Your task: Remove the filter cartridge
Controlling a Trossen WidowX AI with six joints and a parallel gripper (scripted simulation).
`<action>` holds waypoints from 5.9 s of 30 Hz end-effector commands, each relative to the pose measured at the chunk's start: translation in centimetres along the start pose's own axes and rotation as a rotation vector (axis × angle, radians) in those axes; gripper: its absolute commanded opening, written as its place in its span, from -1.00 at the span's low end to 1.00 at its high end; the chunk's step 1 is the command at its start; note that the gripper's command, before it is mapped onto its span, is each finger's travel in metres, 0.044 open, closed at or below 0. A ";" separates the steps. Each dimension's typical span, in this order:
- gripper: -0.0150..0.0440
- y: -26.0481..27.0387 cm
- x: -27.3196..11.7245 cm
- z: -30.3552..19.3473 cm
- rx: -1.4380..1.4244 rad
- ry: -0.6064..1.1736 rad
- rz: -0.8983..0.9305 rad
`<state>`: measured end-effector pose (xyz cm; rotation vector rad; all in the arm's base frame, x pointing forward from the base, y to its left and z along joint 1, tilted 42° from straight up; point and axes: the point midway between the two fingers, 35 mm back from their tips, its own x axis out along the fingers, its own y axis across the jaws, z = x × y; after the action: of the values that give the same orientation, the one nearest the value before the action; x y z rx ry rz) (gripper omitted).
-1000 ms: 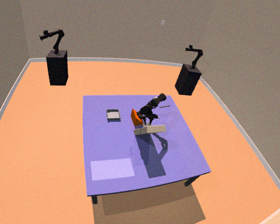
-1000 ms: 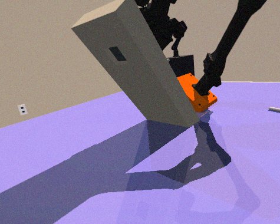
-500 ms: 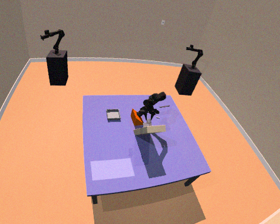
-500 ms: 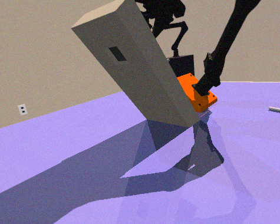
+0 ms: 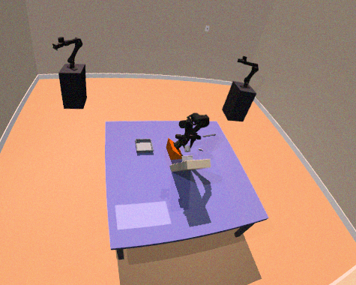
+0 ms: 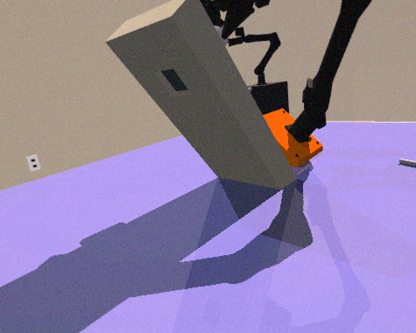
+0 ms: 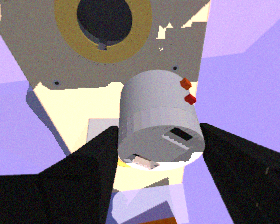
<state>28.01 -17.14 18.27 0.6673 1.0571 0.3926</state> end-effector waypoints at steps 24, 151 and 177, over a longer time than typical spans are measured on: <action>-0.49 -13.5 -0.2 -4.1 0.317 0.079 -0.201; 1.00 -27.0 0.8 -34.5 1.414 0.028 -0.898; 1.00 -27.0 0.8 -34.5 1.414 0.028 -0.898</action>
<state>-2.90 -25.88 -11.59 1.2825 1.4581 -1.2590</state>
